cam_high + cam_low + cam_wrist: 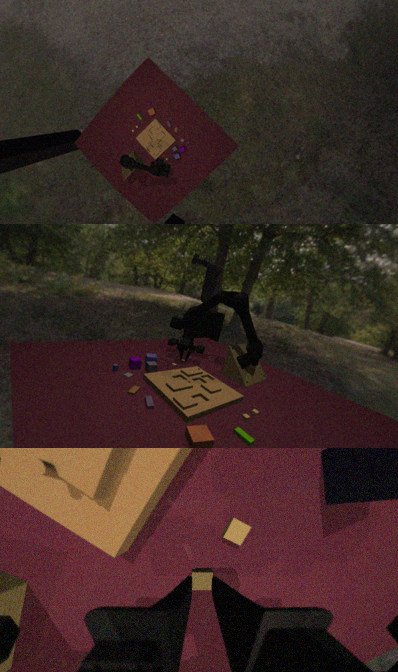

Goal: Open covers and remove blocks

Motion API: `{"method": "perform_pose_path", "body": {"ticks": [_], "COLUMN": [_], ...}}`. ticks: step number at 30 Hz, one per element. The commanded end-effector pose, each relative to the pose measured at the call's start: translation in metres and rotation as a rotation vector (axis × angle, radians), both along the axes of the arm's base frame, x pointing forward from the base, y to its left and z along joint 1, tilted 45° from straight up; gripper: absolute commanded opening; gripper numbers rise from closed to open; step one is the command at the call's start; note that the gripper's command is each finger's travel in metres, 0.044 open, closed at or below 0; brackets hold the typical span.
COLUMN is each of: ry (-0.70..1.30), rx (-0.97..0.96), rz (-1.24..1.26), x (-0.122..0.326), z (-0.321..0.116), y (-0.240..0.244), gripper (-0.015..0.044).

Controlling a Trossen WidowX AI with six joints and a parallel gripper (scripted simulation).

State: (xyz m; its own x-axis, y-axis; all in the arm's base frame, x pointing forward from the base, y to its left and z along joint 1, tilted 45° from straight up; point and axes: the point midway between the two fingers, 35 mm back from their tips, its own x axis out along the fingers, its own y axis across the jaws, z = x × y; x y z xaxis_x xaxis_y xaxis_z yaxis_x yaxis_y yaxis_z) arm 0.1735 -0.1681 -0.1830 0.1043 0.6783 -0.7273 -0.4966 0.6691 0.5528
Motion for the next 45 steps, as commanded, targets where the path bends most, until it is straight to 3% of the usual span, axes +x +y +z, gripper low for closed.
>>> {"method": "perform_pose_path", "body": {"ticks": [1,10,24,45], "ry": [0.006,0.006,0.001,0.007], "rx": [0.01,0.011,0.004,0.007], "rz": [-0.005,-0.005,0.001,-0.005], "x": [-0.001,-0.001,0.0,-0.008], "z": [-0.005,-0.011,-0.008,0.04], "y": [0.007,0.015,0.01,-0.036], "gripper": [0.008,0.008,0.044,0.044]}}
